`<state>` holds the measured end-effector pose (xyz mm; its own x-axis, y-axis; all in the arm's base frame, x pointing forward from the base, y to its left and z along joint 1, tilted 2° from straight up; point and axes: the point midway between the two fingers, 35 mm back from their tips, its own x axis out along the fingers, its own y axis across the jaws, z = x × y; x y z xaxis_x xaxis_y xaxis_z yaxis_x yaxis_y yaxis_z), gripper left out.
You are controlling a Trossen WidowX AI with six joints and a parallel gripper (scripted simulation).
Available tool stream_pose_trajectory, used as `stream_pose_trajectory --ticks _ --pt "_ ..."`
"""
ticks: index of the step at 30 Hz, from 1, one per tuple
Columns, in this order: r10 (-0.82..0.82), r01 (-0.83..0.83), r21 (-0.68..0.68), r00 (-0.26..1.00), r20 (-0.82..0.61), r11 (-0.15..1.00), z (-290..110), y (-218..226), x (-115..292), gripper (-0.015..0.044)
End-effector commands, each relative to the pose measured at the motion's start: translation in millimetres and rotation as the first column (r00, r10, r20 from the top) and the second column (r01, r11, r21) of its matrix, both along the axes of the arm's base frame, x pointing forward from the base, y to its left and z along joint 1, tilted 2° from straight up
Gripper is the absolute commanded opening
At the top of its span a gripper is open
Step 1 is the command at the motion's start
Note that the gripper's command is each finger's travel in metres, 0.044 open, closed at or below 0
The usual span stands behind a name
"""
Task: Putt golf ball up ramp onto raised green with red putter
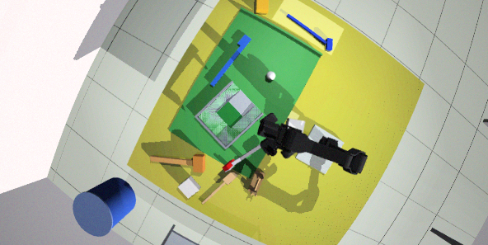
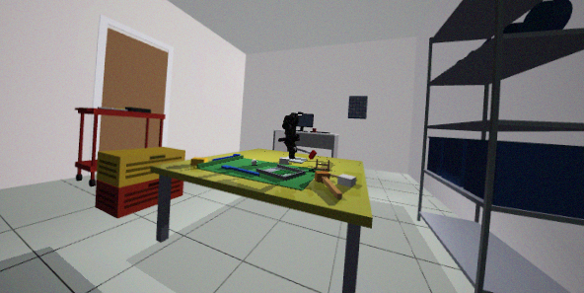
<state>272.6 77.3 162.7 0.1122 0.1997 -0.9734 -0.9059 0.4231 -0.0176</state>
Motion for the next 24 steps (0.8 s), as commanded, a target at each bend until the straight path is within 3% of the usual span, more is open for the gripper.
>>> stream_pose_trajectory --ticks 1,12,24 --pt "-0.122 0.122 -0.007 0.992 -0.011 0.992 1.9 -23.4 0.9 0.0000" --pt "-0.410 0.409 -0.034 0.911 -0.048 0.912 2.6 -80.2 -4.2 0.0000" --pt "-0.680 0.677 -0.070 0.728 -0.081 0.733 3.7 -137.4 -22.6 0.0000"
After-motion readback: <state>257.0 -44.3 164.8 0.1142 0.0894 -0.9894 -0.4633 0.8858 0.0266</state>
